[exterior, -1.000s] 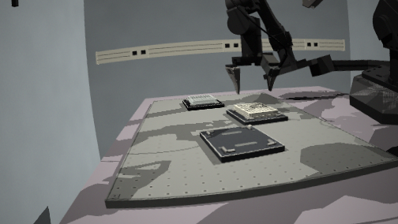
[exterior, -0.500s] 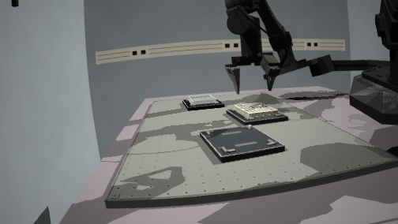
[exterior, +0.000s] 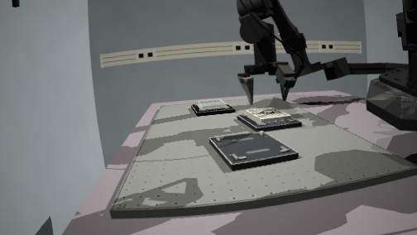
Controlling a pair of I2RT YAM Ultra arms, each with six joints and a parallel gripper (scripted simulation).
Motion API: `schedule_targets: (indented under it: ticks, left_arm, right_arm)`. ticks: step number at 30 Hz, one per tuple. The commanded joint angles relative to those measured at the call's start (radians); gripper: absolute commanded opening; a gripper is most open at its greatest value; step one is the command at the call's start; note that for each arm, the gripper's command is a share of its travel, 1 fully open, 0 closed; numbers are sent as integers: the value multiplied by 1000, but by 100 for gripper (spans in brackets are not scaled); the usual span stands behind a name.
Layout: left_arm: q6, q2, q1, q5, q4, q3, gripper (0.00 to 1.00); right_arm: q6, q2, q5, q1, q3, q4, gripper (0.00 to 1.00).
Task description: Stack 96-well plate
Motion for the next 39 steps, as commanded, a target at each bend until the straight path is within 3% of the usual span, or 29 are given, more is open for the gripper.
schedule_targets:
  ticks: [1, 37, 39]
  left_arm:
    - [-16, 0, -13, -30, -25, 34, 100]
    - [-11, 1, -8, -22, -25, 24, 100]
    - [-11, 1, -8, -22, -25, 24, 100]
  right_arm:
    - [-11, 3, 7, 5, 18, 39, 100]
    - [-35, 63, 6, -21, -26, 149, 100]
    - [-35, 63, 6, -21, -26, 149, 96]
